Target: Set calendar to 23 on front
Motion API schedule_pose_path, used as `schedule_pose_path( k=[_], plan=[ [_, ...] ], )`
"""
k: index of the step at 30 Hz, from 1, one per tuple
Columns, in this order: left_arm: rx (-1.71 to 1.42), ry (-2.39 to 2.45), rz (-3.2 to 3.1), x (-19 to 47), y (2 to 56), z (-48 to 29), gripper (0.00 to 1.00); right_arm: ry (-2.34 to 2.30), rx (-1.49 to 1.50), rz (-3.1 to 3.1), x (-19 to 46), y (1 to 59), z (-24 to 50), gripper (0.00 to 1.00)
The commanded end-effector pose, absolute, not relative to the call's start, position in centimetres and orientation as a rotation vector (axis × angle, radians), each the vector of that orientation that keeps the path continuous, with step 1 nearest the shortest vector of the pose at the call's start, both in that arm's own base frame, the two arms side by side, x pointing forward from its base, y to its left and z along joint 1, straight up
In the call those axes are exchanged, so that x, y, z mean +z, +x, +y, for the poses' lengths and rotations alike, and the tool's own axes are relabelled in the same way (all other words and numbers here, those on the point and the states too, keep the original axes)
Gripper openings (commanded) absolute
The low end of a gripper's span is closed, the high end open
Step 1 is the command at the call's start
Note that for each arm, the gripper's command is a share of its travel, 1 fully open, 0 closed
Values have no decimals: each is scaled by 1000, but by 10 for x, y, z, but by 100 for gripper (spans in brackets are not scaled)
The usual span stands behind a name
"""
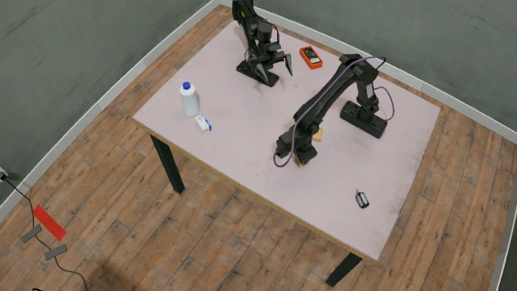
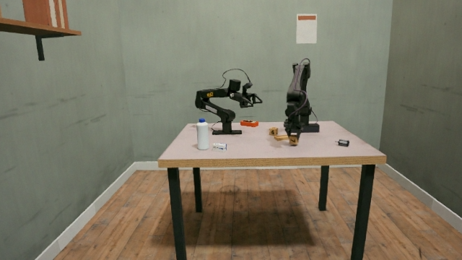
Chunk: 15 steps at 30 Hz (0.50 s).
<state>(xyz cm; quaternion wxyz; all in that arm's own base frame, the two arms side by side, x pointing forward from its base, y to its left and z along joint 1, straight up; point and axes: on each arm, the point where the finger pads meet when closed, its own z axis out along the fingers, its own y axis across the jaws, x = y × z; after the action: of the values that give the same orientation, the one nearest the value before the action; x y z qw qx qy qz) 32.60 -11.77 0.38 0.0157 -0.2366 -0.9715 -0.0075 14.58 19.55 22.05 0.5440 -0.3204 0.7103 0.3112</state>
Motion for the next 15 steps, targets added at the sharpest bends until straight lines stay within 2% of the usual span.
schedule_pose_path(
  k=[1, 9, 15],
  plan=[
    [4, -744, -3077, 53, 337, -120, 40, -758, 735, 1686, 221, 147, 195, 100],
    [7, -724, -3095, 54, 337, -123, 40, -812, 731, 1701, 213, 143, 197, 100],
    [27, -703, -3109, 49, 305, -131, 40, -1119, 746, 1688, 195, 120, 204, 100]
  ],
)
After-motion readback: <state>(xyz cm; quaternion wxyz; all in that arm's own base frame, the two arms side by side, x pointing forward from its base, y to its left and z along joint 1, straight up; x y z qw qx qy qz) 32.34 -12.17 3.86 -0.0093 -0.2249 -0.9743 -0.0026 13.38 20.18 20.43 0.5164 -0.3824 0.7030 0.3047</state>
